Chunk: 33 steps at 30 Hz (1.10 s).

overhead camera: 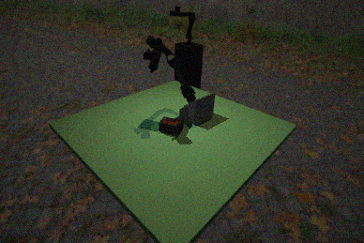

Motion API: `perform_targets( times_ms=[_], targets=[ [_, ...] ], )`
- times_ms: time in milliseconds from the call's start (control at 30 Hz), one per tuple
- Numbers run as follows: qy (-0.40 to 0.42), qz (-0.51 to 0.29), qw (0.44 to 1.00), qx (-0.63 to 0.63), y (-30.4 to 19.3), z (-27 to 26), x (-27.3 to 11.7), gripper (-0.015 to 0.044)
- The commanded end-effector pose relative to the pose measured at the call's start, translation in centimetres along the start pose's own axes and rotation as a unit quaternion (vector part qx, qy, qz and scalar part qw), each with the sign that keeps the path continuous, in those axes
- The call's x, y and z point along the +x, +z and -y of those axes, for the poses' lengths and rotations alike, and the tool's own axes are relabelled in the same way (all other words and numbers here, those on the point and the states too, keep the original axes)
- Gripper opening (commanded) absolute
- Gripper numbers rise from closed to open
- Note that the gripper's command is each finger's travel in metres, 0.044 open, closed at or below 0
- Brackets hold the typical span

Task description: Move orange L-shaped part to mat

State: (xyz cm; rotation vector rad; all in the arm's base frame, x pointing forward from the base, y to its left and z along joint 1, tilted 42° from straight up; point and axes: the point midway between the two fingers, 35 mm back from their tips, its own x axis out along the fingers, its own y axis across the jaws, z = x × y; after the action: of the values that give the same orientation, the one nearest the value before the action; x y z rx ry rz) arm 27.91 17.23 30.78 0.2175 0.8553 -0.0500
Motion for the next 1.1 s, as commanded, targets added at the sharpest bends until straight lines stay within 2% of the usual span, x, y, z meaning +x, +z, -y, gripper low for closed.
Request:
perform_targets(
  times_ms=[0, 267, 467, 600, 833, 1067],
  targets=[
    [-0.054, -0.05, 0.994, -0.083, -3.1, -0.4, 4.6, 0.018],
    [-0.164, -0.183, 0.934, -0.258, -12.3, 0.4, 14.2, 0.018],
    [-0.244, -0.29, 0.838, -0.394, -20.1, 4.0, 19.1, 0.018],
    [-0.28, -0.344, 0.77, -0.458, -23.9, 6.8, 20.7, 0.018],
    [-0.282, -0.347, 0.767, -0.461, -24.2, 7.1, 20.9, 0.018],
    [-0.283, -0.346, 0.766, -0.461, -26.0, 12.3, 25.0, 0.018]
  ],
)
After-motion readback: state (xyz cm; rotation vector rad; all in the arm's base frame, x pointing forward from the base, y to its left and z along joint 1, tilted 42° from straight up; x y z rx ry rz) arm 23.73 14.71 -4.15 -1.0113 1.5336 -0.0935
